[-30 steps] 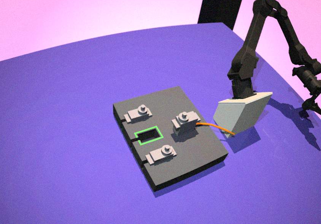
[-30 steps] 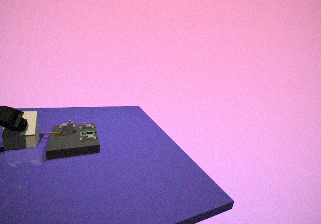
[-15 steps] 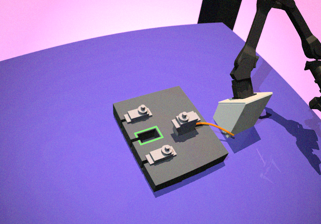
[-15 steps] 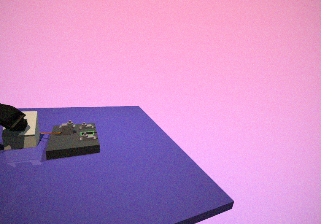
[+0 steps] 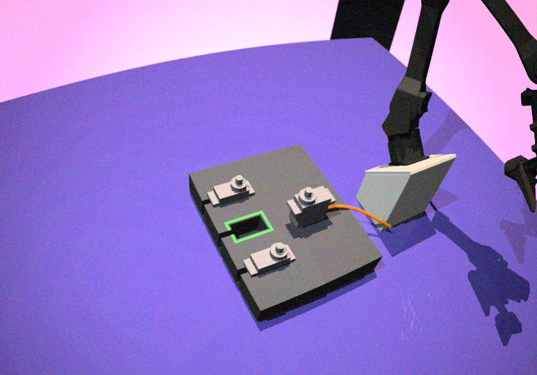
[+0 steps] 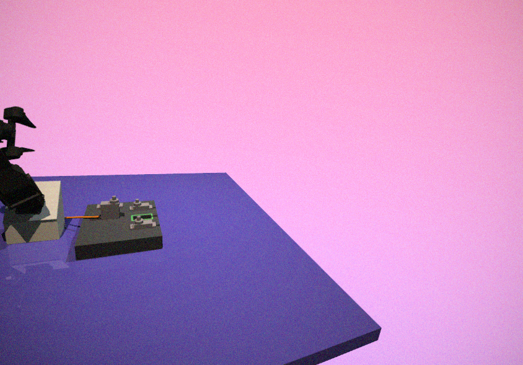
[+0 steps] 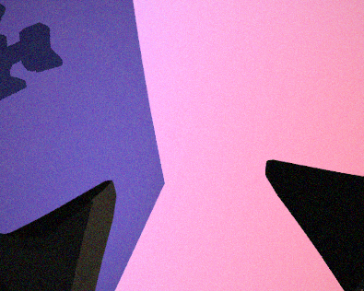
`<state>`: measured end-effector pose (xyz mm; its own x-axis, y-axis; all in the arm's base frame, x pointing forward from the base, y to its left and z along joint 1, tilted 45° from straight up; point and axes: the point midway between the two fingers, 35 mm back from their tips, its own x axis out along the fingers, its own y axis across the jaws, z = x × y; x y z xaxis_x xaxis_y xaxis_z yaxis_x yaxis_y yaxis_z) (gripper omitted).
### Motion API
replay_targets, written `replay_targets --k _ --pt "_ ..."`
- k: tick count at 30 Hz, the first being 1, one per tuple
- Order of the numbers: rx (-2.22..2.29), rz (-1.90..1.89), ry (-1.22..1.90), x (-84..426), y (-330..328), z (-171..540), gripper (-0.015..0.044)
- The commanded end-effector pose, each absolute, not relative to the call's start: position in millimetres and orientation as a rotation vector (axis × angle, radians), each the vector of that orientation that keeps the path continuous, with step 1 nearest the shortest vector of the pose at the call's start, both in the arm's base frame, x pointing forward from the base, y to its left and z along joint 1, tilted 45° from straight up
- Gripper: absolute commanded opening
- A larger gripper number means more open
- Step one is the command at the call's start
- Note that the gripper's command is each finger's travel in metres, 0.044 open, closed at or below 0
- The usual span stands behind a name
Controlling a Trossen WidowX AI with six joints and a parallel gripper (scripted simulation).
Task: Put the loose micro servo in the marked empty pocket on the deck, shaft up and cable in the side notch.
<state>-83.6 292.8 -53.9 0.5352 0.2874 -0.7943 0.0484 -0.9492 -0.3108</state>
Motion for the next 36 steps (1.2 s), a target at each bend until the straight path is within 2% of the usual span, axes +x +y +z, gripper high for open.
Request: replay_targets --k 1,10,20,36 --pt "-2.638 1.36 -0.18 -41 293 -46 0.044" --pt "-2.811 1.396 0.109 50 273 -28 0.044" --pt "-2.919 1.566 0.434 128 225 -8 0.044" --pt "-2.798 2.169 0.881 201 109 28 0.044"
